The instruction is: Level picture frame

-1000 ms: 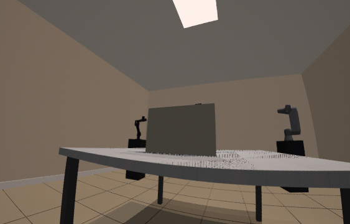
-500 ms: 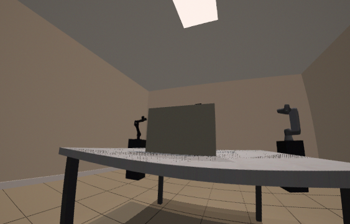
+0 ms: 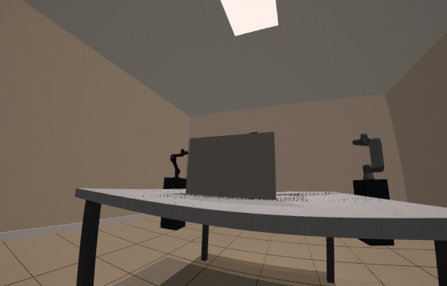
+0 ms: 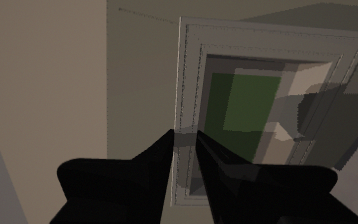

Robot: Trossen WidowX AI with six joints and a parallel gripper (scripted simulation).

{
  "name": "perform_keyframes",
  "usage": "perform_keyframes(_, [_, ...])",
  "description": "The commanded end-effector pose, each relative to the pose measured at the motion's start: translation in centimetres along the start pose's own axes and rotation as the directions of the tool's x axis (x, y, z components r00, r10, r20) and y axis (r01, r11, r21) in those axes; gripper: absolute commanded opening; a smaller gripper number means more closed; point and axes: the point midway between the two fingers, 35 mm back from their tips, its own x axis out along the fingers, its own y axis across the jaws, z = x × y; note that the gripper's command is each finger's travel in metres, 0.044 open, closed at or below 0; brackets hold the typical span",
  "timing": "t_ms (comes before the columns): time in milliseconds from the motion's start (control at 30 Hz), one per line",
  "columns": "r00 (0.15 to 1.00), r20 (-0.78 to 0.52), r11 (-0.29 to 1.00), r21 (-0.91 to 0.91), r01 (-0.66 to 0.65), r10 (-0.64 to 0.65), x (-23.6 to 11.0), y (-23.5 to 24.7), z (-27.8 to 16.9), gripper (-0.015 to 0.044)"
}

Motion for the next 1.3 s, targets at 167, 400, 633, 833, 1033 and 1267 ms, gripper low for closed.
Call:
perform_keyframes(167, [1.0,-0.001,1.0,-0.004,-0.019,0.019,-0.01,0.62,0.43,0.0])
perform_keyframes(400, [1.0,-0.001,1.0,-0.004,-0.019,0.019,-0.01,0.62,0.41,0.0])
perform_keyframes(633, [1.0,-0.001,1.0,-0.004,-0.019,0.019,-0.01,0.62,0.34,0.0])
perform_keyframes(833, [1.0,-0.001,1.0,-0.004,-0.019,0.019,-0.01,0.62,0.29,0.0])
perform_keyframes(1033, [1.0,-0.001,1.0,-0.004,-0.019,0.019,0.0,0.54,0.29,0.0])
perform_keyframes(1267, [1.0,-0.001,1.0,-0.004,-0.019,0.019,0.01,0.31,0.31,0.0])
